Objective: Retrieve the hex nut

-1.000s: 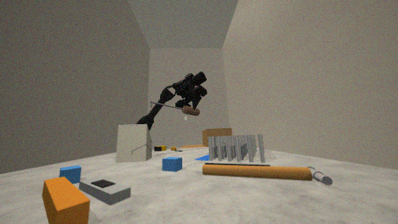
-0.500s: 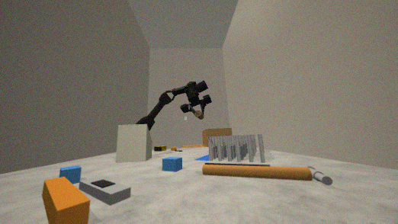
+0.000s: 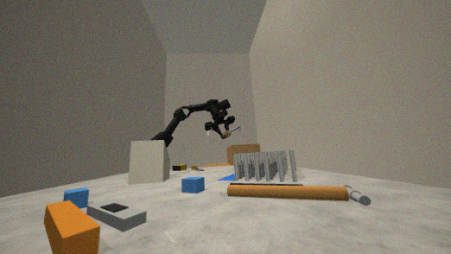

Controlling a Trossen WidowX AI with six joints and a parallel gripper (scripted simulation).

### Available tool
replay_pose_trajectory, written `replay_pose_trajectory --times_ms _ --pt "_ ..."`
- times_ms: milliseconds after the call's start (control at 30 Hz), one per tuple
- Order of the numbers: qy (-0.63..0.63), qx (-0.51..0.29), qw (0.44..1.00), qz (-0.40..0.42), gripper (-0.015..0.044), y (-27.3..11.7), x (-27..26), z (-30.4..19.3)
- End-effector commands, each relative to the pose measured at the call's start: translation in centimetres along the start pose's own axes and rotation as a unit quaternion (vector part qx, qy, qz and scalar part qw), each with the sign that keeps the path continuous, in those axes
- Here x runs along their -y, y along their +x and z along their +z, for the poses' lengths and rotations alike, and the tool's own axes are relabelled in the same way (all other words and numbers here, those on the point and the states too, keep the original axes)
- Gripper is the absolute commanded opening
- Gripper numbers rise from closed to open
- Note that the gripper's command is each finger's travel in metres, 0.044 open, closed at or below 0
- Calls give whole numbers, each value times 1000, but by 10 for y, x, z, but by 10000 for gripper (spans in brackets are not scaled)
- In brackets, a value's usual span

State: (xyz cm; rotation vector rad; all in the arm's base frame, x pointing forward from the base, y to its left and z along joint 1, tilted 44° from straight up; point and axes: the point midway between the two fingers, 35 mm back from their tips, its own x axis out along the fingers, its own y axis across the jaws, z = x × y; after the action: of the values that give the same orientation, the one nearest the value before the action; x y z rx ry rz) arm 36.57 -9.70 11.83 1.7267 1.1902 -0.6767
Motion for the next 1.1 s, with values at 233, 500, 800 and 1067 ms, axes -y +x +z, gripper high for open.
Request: replay_pose_trajectory --times_ms 233,500,800,1067 --pt "-187 -63 979 56 0 -13 -4 -85" --pt "-307 -105 941 96 0 -24 4 -140" --pt "-357 -124 919 114 0 -30 10 -163" --pt "-359 -123 919 111 0 -13 10 -165"
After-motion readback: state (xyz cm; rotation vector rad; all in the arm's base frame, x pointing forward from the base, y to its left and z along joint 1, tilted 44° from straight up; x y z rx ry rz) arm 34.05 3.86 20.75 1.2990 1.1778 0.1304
